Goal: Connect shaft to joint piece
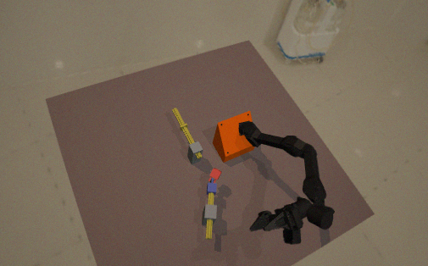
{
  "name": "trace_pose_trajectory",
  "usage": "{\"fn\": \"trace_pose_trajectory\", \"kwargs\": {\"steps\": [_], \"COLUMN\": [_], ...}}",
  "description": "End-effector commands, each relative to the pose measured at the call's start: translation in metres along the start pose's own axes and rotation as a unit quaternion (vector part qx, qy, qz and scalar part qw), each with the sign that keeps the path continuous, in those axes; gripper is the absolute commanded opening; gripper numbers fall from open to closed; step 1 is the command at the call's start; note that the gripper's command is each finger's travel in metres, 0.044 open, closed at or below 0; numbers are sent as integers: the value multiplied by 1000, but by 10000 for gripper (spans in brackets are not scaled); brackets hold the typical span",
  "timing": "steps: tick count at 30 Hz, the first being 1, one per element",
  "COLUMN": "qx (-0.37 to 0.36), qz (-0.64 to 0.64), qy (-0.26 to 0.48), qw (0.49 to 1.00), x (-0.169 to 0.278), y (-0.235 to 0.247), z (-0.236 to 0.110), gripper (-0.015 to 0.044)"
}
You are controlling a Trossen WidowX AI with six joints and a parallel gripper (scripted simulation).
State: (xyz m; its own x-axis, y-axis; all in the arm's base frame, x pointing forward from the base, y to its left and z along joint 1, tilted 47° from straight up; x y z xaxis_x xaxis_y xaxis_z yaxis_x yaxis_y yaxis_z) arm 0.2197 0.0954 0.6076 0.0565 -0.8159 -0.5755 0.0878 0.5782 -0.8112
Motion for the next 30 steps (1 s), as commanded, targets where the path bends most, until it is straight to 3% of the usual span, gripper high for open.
{"fn": "trace_pose_trajectory", "kwargs": {"steps": [1,8,30], "qx": [0,-23,-234], "qz": [0,-14,-72], "qy": [0,13,132], "qw": [1000,1000,960], "x": [0,9,107], "y": [0,13,106], "z": [0,9,55], "gripper": [426,440,440]}}
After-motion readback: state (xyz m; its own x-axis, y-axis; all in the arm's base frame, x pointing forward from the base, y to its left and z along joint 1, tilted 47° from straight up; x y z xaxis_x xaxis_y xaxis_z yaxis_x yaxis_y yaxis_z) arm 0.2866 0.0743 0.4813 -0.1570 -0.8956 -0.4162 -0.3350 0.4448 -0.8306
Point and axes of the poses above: the point midway between the two fingers, 35 mm back from their tips, its own z axis out along the fingers, its own y axis across the jaws, x = y × z, the point moved 6 cm from there along -z, back along the fingers, and after that the axes turned 4 degrees about z, right-handed, at the moved point
